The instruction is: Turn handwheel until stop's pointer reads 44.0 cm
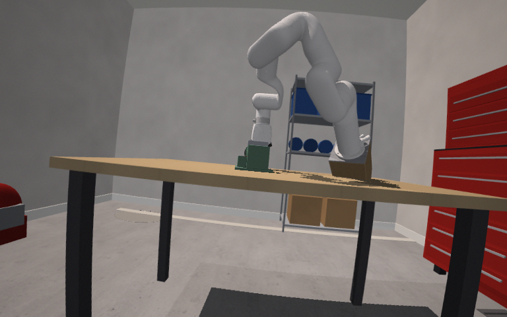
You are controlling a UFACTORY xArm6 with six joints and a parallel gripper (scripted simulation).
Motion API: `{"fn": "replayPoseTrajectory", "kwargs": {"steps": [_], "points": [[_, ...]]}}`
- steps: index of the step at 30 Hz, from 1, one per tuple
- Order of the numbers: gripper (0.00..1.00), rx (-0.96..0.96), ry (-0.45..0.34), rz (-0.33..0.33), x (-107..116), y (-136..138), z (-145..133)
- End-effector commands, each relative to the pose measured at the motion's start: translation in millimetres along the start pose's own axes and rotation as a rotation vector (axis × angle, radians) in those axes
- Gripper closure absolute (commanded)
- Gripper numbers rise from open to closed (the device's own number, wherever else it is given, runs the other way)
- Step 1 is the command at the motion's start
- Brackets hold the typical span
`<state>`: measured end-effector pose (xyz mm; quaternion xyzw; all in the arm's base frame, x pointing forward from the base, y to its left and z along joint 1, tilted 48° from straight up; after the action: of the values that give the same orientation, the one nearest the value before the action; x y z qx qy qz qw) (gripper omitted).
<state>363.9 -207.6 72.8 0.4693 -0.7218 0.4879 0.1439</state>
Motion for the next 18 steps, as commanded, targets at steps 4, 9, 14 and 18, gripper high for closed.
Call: {"fn": "replayPoseTrajectory", "kwargs": {"steps": [4, 9, 14, 18], "points": [[0.94, 0.000, 0.002, 0.001, 4.5, -0.4, 0.7], [0.94, 0.000, 0.002, 0.001, 8.0, -1.2, 0.7], [0.94, 0.000, 0.002, 0.001, 12.1, -2.4, 0.9], [0.94, 0.000, 0.002, 0.001, 13.8, -3.2, 0.9]]}}
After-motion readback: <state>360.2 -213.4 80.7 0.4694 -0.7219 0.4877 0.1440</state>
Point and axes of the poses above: the point where the finger pads meet when closed, its own x axis back along the fingers, its own y axis across the jaws, z = x × y, the point moved 2 cm from there along x, back along the fingers, and after that the axes turned 6 degrees about x, right-handed, at the moved point
